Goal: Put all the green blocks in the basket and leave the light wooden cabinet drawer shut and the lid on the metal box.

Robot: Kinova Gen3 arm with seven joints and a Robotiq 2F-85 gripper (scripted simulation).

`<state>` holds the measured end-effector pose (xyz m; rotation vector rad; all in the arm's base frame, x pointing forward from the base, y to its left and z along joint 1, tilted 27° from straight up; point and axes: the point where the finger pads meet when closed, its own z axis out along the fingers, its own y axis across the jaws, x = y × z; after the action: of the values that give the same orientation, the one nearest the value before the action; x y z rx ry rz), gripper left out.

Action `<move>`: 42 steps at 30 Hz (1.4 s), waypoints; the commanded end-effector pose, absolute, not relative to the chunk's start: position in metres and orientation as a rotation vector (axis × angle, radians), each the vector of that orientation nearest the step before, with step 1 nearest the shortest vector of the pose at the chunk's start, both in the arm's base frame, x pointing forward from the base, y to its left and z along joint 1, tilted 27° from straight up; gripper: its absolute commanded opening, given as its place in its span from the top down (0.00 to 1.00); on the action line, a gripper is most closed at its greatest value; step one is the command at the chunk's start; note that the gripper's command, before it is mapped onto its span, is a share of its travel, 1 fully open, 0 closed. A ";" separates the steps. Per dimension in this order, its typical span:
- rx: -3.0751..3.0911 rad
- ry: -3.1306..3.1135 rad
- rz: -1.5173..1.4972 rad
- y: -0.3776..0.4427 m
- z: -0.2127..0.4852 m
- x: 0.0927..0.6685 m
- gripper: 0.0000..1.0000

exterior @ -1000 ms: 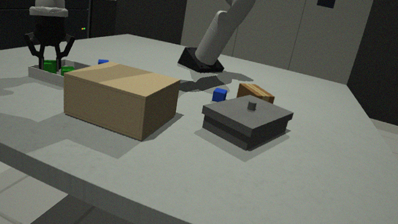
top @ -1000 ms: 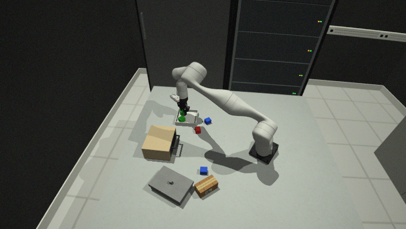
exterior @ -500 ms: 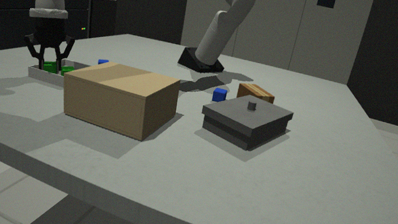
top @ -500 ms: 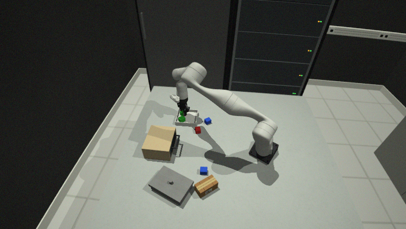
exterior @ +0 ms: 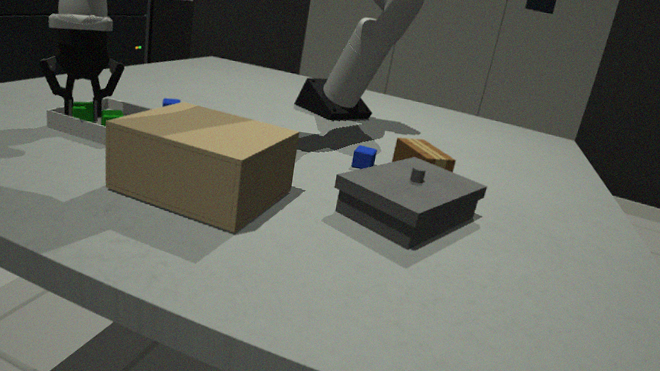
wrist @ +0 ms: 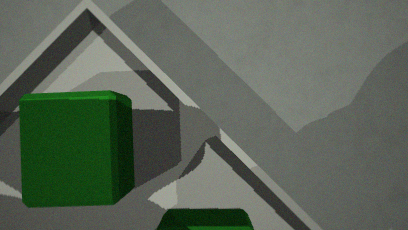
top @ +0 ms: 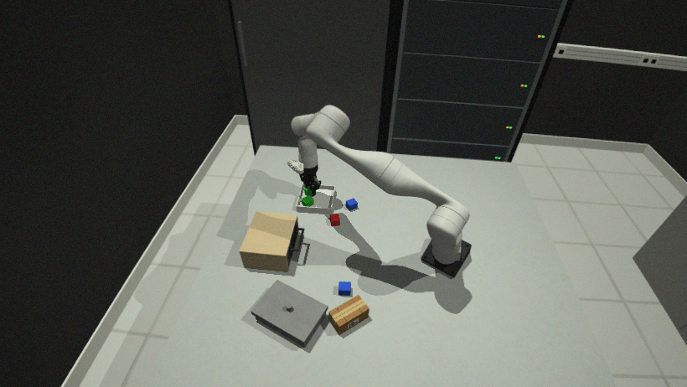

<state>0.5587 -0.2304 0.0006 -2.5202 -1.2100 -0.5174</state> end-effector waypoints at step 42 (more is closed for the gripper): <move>-2.523 -1.214 -0.521 -0.230 -0.001 0.560 0.39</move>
<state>0.5588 -0.2304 0.0006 -2.5202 -1.2100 -0.5174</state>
